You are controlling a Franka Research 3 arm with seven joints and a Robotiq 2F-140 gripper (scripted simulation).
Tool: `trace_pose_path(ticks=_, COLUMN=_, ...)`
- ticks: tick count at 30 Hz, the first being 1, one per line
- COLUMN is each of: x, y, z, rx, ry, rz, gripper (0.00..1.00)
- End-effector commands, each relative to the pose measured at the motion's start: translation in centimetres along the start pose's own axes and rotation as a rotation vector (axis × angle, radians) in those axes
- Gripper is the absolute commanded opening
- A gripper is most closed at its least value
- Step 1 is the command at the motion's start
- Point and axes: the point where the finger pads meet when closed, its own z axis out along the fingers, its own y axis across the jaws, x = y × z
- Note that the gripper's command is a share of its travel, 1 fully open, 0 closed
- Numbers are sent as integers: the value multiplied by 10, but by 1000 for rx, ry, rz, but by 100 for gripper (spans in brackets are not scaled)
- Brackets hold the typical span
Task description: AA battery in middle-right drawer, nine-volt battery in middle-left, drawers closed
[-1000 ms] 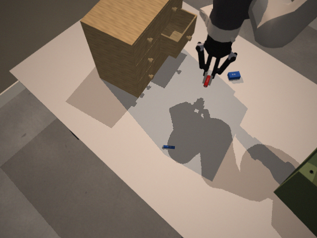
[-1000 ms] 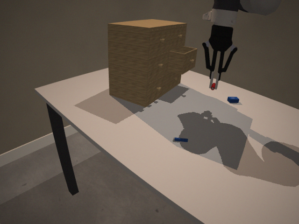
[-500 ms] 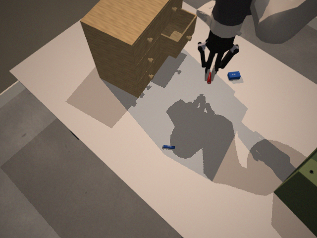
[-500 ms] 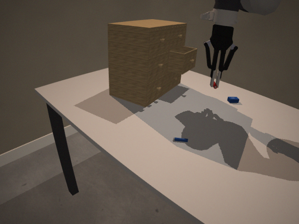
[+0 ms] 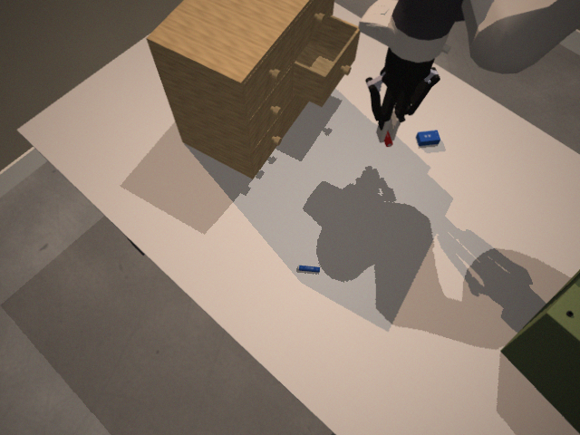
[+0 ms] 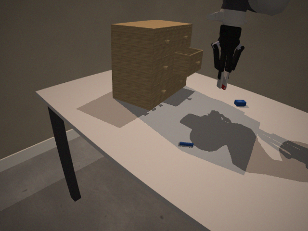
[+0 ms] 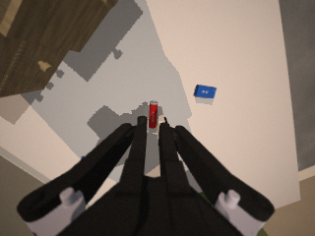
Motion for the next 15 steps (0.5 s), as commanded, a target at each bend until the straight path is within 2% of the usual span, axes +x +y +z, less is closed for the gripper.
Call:
trace_pose_path(ticks=1, x=2, y=4, z=0, rx=-9, ry=2, rz=-168, gripper=6)
trace_pose_path(ticks=2, x=6, y=6, z=0, rx=-9, ry=3, rz=-249, gripper=6)
trace_pose_path(ticks=5, x=6, y=6, z=0, rx=-9, ry=3, rz=-249, gripper=6)
trace_pose_path(ticks=6, x=9, y=9, z=-1, rx=-8, ry=5, rz=-324, gripper=6)
trace_pose_path(ticks=9, x=9, y=9, z=-1, rx=-8, ry=5, rz=-324, gripper=6)
trace_pose_path(ticks=10, x=12, y=11, z=-1, rx=-7, ry=6, rz=-394, gripper=6)
trace_pose_path(ticks=13, x=12, y=11, z=-1, rx=-7, ry=6, rz=-394, gripper=6)
trace_pose_path(ticks=14, x=15, y=13, z=-2, rx=-7, ry=8, rz=-460, gripper=6)
trace_pose_path(ticks=15, x=15, y=13, z=-2, rx=-7, ry=8, rz=-460, gripper=6)
